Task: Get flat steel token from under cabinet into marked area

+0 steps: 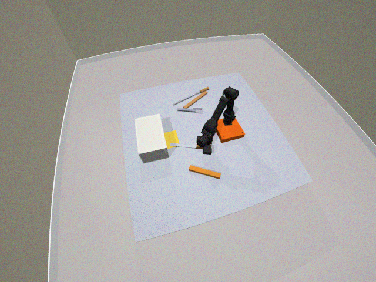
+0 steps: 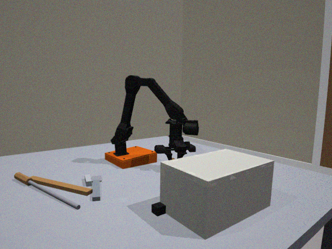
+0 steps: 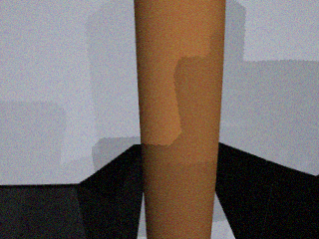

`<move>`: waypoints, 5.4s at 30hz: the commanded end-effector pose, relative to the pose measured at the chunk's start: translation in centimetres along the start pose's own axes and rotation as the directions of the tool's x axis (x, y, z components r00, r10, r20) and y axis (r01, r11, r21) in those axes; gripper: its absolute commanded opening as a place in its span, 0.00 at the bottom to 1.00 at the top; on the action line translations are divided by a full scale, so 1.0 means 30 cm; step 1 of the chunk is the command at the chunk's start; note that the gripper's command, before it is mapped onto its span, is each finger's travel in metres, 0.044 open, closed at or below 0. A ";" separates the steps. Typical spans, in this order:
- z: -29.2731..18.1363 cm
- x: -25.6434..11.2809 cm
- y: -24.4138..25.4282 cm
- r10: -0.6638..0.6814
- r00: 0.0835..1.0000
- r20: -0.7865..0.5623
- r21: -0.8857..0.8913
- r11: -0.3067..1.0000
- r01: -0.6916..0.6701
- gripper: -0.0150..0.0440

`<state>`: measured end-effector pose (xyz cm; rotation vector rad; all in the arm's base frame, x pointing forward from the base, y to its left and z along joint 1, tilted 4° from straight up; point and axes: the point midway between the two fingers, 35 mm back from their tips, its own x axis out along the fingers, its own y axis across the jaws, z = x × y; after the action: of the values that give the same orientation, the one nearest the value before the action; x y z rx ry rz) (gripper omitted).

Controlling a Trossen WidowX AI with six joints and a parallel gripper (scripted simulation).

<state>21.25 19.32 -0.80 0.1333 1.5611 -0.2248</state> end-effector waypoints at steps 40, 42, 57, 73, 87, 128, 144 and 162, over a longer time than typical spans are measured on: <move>-0.010 -0.002 0.068 0.004 1.000 -0.001 -0.003 1.000 -0.004 0.39; -0.010 -0.002 0.068 0.004 1.000 -0.001 -0.003 1.000 -0.004 0.48; -0.007 -0.002 0.071 0.012 1.000 0.001 -0.002 1.000 -0.012 0.71; -0.011 0.001 0.075 0.016 1.000 0.007 -0.004 1.000 -0.016 0.67; -0.011 0.001 0.075 0.016 1.000 0.007 -0.004 1.000 -0.016 0.38; 0.181 0.000 0.076 0.013 1.000 0.006 -0.017 1.000 -0.012 0.25; 0.259 -0.002 0.078 0.013 1.000 0.008 -0.017 1.000 -0.012 0.25; 0.338 -0.004 0.081 0.013 1.000 0.010 -0.017 1.000 -0.012 0.25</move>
<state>31.00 19.47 -0.77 0.1240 1.5519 -0.2034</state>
